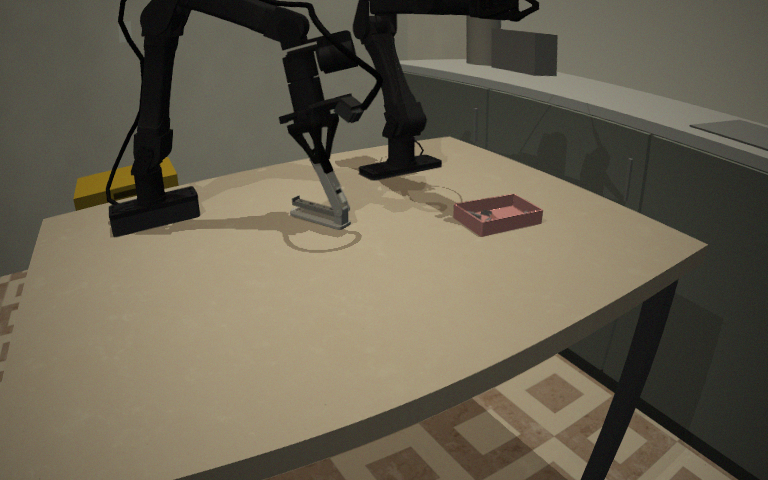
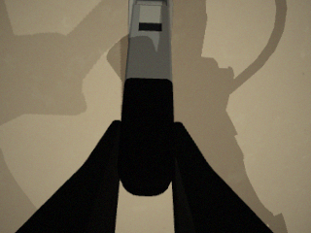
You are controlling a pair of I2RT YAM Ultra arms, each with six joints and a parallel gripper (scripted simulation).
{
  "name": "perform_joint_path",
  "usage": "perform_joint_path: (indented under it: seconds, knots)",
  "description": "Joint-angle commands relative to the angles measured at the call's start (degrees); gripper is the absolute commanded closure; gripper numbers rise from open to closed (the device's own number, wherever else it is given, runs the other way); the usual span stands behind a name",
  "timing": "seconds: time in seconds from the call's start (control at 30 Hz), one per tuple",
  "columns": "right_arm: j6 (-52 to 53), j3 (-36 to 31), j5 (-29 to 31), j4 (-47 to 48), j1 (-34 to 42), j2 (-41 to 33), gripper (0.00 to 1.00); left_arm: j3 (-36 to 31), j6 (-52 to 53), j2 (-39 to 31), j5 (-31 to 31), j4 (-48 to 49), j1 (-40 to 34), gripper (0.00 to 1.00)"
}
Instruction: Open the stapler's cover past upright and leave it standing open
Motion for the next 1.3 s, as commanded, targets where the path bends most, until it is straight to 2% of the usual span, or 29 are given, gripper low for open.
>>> perform_joint_path:
  seconds: [0.0, 0.23, 0.3, 0.37, 0.5, 0.8, 0.87, 0.9, 1.0, 1.27]
  knots:
    - [-1.4, 2.4, -1.5, -3.8, -0.8, 1.2, 0.82, -0.7, 0.6, 0.6, 1.1, 0.4, 0.7, 0.42]
    - [-1.4, 2.6, -1.5, -4.0, -0.8, 1.3, 0.82, 0.6, 2.2, -5.1, 2.1, -13.5, -6.2, 0.42]
    - [-1.4, 2.6, -1.5, -4.0, -0.8, 1.3, 0.82, 0.6, 2.2, -5.1, 2.1, -13.5, -6.2, 0.42]
    - [-1.4, 2.6, -1.5, -4.0, -0.8, 1.3, 0.82, 0.8, 3.3, -9.2, 3.0, -20.8, -11.6, 0.42]
    - [-1.4, 2.6, -1.5, -4.0, -0.8, 1.4, 0.82, 1.4, 4.3, -16.2, 4.0, -29.4, -17.6, 0.42]
    - [-1.0, 2.0, -1.0, -3.3, -0.5, 0.9, 0.82, 2.8, 5.6, -26.4, 5.1, -44.1, -30.1, 0.42]
    - [-1.0, 2.0, -1.0, -3.3, -0.5, 0.9, 0.82, 2.8, 5.6, -26.4, 5.1, -44.1, -30.1, 0.42]
    - [-1.0, 2.0, -1.0, -3.3, -0.5, 0.9, 0.82, 3.1, 5.9, -27.6, 5.1, -46.9, -32.7, 0.42]
    - [-1.0, 2.0, -1.0, -3.3, -0.5, 0.9, 0.82, 3.4, 6.7, -30.8, 6.2, -51.3, -33.6, 0.42]
    - [-1.0, 2.0, -1.0, -3.3, -0.5, 0.9, 0.82, 4.4, 7.6, -35.3, 7.7, -56.4, -33.6, 0.42]
